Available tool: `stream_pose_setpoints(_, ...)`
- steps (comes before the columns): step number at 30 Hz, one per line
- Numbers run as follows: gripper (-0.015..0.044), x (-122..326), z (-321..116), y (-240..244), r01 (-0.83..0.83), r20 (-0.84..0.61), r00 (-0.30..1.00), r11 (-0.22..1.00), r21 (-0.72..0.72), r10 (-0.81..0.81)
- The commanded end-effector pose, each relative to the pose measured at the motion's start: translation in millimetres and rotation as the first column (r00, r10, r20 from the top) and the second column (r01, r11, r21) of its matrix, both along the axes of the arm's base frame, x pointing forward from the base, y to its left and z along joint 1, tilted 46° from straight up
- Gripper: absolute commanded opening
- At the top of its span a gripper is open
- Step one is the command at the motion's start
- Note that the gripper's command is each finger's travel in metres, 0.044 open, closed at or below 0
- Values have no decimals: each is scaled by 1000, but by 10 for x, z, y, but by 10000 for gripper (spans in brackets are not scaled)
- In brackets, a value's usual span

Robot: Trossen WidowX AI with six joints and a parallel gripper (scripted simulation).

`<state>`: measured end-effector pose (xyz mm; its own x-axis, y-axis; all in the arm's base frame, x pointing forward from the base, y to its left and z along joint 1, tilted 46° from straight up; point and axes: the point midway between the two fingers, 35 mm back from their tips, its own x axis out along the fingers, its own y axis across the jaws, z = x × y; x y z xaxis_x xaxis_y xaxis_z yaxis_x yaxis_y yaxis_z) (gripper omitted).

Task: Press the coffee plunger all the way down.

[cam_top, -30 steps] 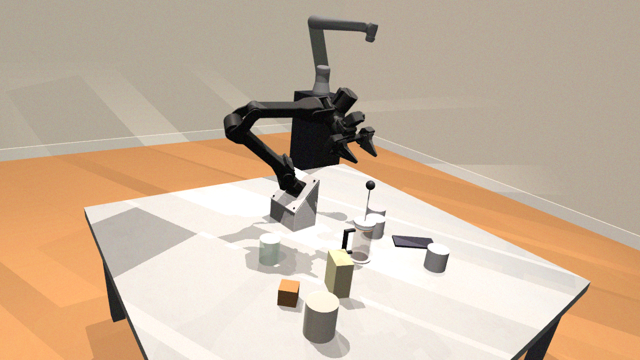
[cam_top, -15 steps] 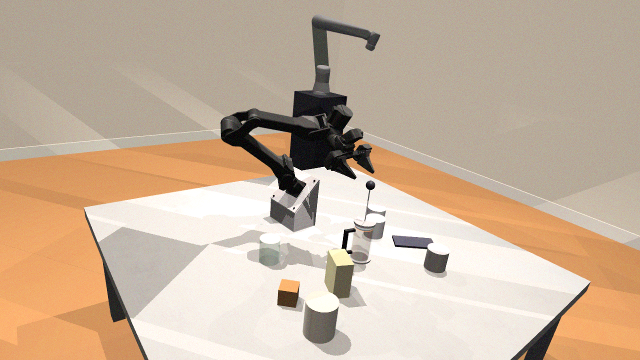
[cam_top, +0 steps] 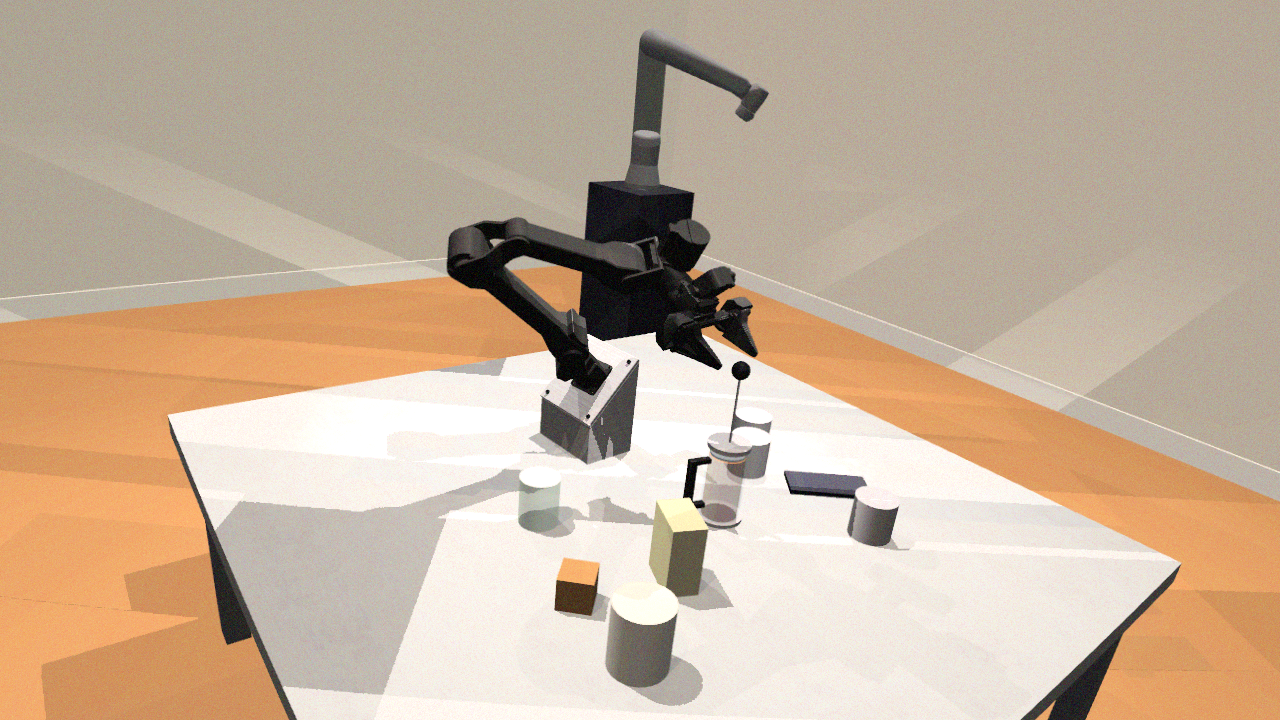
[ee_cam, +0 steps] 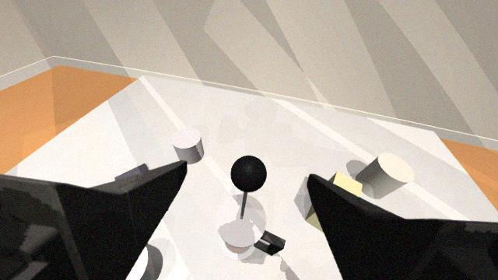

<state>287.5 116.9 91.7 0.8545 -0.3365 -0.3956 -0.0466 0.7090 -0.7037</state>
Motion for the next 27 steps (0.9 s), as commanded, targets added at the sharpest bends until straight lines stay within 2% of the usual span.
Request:
stream_pose_setpoints(1, 440, 48, -43, -37, -1, -5, 1000, 1000, -6, 1)
stream_pose_setpoints(10, 440, 135, -77, -84, -2, -1, 1000, 1000, -8, 2)
stream_pose_setpoints(22, 125, 135, -77, -84, -2, -1, 1000, 1000, -8, 2)
stream_pose_setpoints(27, 118, 135, -77, -84, -2, -1, 1000, 1000, -8, 2)
